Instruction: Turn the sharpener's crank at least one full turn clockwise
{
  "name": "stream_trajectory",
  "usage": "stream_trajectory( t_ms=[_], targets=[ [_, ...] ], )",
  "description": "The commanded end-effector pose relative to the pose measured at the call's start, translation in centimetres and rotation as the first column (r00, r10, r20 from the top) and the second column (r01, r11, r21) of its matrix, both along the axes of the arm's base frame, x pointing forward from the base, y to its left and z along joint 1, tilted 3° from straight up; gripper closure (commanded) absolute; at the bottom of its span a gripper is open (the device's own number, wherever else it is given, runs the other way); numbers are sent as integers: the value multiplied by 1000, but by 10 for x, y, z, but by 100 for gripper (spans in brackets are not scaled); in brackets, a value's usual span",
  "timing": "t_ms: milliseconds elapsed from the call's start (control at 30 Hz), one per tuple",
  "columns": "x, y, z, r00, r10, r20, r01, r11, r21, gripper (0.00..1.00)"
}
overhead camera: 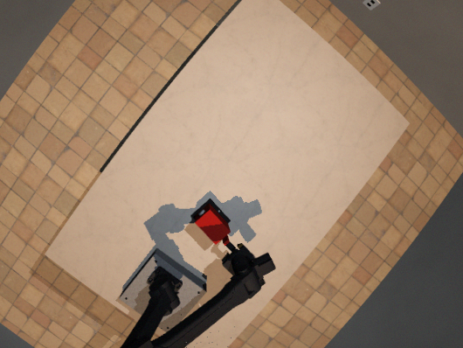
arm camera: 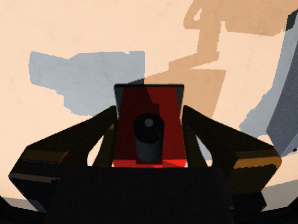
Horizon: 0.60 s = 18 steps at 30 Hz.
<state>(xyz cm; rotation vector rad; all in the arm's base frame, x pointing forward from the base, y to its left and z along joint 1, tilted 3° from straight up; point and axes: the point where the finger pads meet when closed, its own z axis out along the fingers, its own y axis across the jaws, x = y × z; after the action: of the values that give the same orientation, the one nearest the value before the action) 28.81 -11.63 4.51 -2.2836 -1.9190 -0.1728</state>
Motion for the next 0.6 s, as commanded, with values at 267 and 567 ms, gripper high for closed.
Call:
stream_trajectory(
  t_ms=[267, 567],
  targets=[
    [24, -6, 18, 998, 8, 56, -6, 1000, -27, 49],
    [13, -5, 10, 1000, 3, 31, -2, 1000, -15, 85]
  ],
)
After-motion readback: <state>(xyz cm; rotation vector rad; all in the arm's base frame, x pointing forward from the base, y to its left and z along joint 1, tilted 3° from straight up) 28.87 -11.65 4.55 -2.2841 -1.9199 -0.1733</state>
